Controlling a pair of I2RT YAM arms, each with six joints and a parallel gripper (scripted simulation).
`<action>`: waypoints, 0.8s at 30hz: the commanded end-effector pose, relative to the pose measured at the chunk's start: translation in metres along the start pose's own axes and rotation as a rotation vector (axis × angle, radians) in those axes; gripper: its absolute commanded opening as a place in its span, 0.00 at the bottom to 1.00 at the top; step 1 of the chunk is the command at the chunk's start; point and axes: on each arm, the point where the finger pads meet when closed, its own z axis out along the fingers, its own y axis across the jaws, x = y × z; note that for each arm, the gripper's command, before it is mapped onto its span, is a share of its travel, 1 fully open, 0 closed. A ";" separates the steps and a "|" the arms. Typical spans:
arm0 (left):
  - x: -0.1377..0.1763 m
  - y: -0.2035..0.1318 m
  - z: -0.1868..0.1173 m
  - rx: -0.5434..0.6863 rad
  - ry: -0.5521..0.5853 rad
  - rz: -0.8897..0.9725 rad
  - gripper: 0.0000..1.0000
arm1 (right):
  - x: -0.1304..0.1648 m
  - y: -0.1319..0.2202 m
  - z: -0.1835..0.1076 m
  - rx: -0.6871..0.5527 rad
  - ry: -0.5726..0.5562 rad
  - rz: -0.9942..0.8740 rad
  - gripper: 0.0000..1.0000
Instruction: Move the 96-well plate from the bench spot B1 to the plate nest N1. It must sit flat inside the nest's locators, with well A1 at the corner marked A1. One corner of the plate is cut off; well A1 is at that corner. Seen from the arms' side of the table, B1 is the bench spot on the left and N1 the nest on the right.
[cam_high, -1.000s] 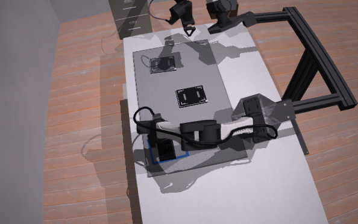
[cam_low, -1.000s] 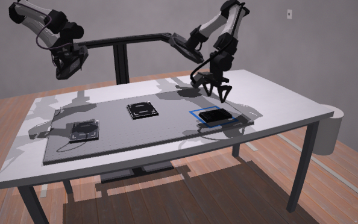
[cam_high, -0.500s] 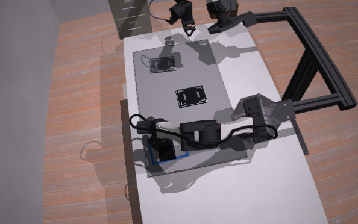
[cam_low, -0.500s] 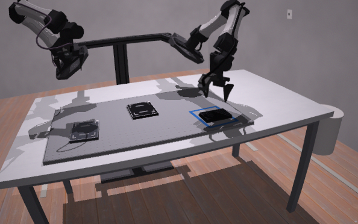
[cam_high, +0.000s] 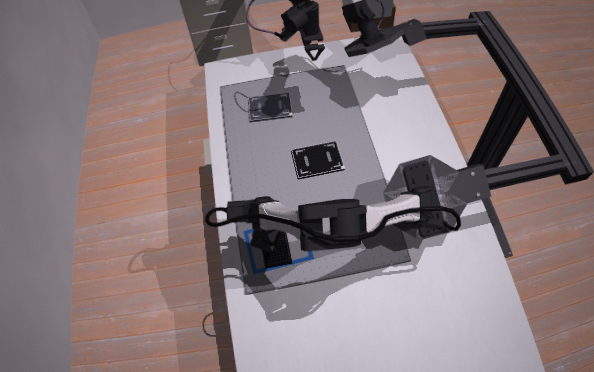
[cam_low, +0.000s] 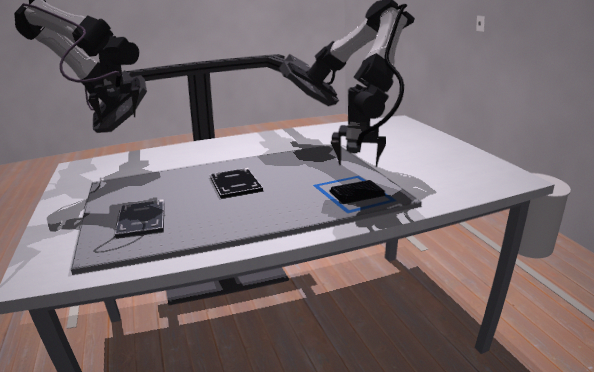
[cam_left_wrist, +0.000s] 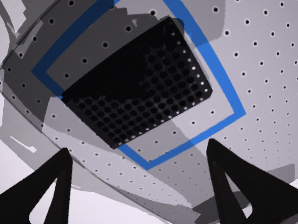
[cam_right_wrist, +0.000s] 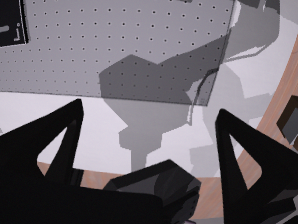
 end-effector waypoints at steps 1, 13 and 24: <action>-0.002 0.000 -0.001 0.003 -0.007 -0.182 1.00 | 0.000 0.000 -0.002 -0.001 -0.001 0.008 1.00; -0.002 0.000 -0.001 0.003 -0.007 -0.515 1.00 | 0.000 0.000 -0.002 -0.001 -0.001 0.008 1.00; -0.002 0.000 -0.001 0.004 -0.007 -0.719 1.00 | 0.000 0.000 -0.002 -0.001 -0.001 0.008 1.00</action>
